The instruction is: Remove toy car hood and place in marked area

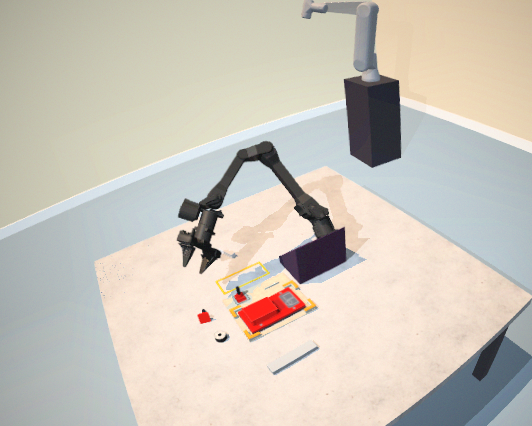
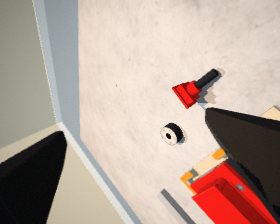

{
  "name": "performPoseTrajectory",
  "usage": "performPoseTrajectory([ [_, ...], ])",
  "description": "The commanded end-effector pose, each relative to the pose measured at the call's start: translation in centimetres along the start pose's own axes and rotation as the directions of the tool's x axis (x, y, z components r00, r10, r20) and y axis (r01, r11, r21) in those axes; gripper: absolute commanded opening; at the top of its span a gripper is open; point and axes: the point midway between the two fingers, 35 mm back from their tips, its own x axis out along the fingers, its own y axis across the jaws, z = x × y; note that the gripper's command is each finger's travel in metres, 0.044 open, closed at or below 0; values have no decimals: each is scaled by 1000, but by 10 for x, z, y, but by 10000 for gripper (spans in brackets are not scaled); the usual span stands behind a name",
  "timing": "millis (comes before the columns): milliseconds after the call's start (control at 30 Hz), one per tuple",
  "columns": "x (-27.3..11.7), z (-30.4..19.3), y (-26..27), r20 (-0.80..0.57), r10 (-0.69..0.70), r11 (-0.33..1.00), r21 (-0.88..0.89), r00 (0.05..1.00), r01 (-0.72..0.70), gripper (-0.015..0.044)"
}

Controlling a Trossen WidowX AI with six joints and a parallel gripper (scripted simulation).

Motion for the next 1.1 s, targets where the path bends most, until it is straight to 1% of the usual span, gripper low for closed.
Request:
performPoseTrajectory([
  [0, 25, -46, -3, -106, -155, 984, -104, 982, 145, 440],
  [133, 41, -94, -9, -179, -325, 927, -254, 929, 276, 440],
  [267, 49, -146, -20, -195, -519, 797, -461, 832, 389, 440],
  [333, 50, -169, -26, -172, -607, 705, -567, 776, 426, 440],
  [433, 47, -199, -35, -101, -718, 535, -713, 689, 453, 440],
  [500, 43, -215, -40, -27, -775, 397, -798, 631, 454, 440],
  [567, 39, -223, -43, 25, -801, 308, -840, 599, 447, 440],
  [1067, 42, -224, -47, 32, -803, 296, -845, 595, 446, 440],
])
